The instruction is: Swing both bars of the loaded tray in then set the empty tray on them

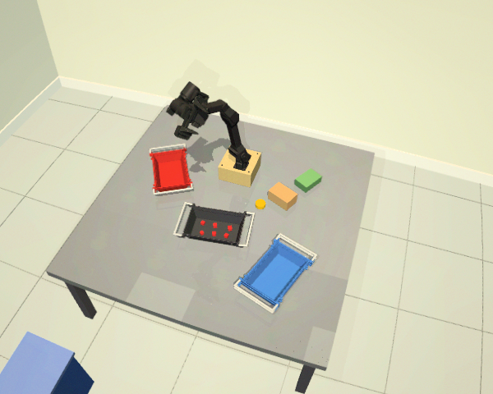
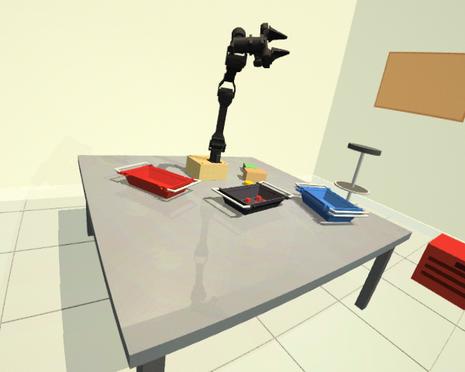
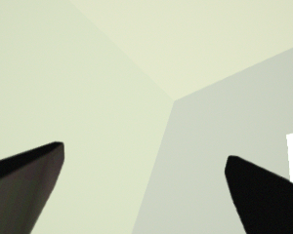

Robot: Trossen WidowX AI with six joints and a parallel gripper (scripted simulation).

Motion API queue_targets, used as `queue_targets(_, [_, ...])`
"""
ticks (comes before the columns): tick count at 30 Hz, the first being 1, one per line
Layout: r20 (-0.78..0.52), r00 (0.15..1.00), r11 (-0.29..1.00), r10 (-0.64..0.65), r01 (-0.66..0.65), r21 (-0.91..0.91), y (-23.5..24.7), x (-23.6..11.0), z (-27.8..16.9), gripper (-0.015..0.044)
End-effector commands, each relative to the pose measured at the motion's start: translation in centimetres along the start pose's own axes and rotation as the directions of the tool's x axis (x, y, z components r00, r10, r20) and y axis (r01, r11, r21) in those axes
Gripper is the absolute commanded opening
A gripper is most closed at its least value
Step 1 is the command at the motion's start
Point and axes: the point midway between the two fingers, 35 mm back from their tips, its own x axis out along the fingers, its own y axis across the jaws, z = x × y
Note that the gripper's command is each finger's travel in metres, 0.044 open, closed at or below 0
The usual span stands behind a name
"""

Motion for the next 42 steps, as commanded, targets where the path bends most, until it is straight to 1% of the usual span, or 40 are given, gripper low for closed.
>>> queue_targets(1, [0.0,1.0,1.0,0.0,0.0,0.0,0.0,0.0,0.0,0.0374])
queue_targets(8, [-0.006,1.0,1.0,0.001,0.0,0.013,0.2,0.0,-0.1,0.019])
queue_targets(9, [-0.022,1.0,0.999,0.003,-0.002,0.052,0.7,0.0,-0.4,0.0164])
queue_targets(12, [-0.116,0.993,0.963,0.035,-0.003,0.269,4.2,0.1,-2.1,0.0088])
queue_targets(15, [-0.204,0.973,0.877,0.103,0.008,0.481,8.4,-0.1,-3.5,0.0088])
queue_targets(18, [-0.274,0.941,0.752,0.199,0.032,0.658,12.9,-0.6,-4.2,0.0088])
queue_targets(22, [-0.326,0.876,0.554,0.356,0.083,0.828,19.1,-1.6,-4.2,0.0088])
queue_targets(25, [-0.328,0.81,0.392,0.485,0.134,0.91,23.9,-2.7,-3.3,0.0088])
queue_targets(29, [-0.28,0.7,0.177,0.657,0.218,0.96,29.9,-4.6,-1.0,0.0088])
queue_targets(33, [-0.174,0.567,-0.015,0.805,0.313,0.95,35.2,-6.9,2.5,0.0088])
queue_targets(38, [0.026,0.376,-0.203,0.926,0.44,0.875,40.5,-10.1,8.3,0.0088])
queue_targets(42, [0.228,0.203,-0.303,0.952,0.543,0.783,43.3,-12.8,13.9,0.0088])
